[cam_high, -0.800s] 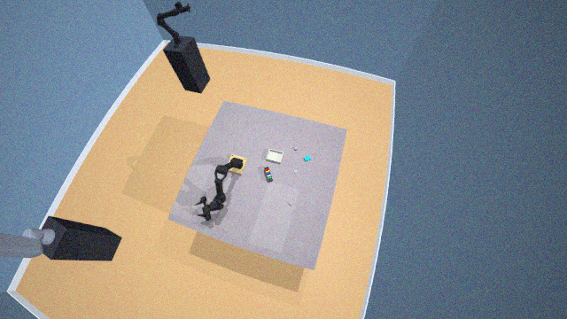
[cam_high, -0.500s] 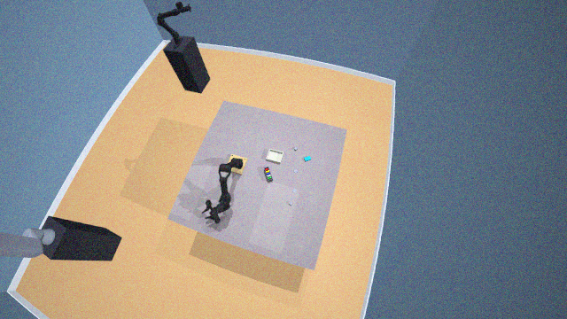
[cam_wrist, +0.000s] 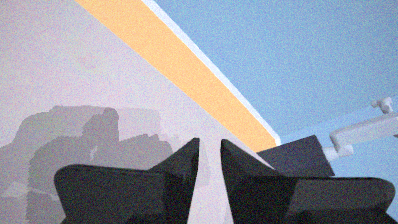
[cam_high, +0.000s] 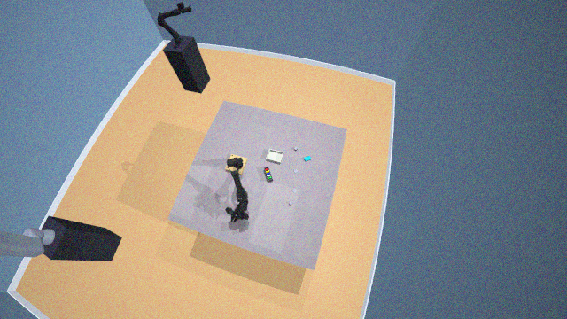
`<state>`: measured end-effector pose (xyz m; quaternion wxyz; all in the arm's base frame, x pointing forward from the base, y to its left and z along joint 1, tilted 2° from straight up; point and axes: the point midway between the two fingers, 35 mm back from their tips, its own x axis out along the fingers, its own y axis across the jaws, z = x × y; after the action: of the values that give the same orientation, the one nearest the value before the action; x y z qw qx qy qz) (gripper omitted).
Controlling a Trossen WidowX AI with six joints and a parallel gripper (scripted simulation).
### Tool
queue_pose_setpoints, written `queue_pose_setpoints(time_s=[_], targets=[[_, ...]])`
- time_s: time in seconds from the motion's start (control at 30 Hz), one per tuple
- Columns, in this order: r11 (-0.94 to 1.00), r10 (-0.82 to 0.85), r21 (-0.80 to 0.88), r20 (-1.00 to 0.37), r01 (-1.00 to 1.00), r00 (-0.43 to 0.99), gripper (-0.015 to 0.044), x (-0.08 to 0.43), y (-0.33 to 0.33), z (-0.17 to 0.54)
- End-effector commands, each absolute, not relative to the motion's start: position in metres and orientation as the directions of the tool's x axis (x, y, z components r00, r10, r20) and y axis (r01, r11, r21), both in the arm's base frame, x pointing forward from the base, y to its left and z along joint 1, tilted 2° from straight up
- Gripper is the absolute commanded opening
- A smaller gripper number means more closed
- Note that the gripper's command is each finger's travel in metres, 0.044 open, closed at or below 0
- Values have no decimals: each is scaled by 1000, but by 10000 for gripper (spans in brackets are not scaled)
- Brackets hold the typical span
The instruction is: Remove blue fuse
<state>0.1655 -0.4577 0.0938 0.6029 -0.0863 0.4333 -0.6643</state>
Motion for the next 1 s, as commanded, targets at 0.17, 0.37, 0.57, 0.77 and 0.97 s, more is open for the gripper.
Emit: queue_pose_setpoints(time_s=[0.17,0.37,0.57,0.77,0.97], targets=[[603,-751,-633,-655,485,80,74,278,-352,76],[832,-551,-514,-808,209,208,74,323,-253,69],[928,-340,-365,-913,-79,227,74,333,-160,68],[890,-91,-142,-987,-434,136,74,312,-54,78],[802,29,4,-999,-597,31,74,276,5,89]])
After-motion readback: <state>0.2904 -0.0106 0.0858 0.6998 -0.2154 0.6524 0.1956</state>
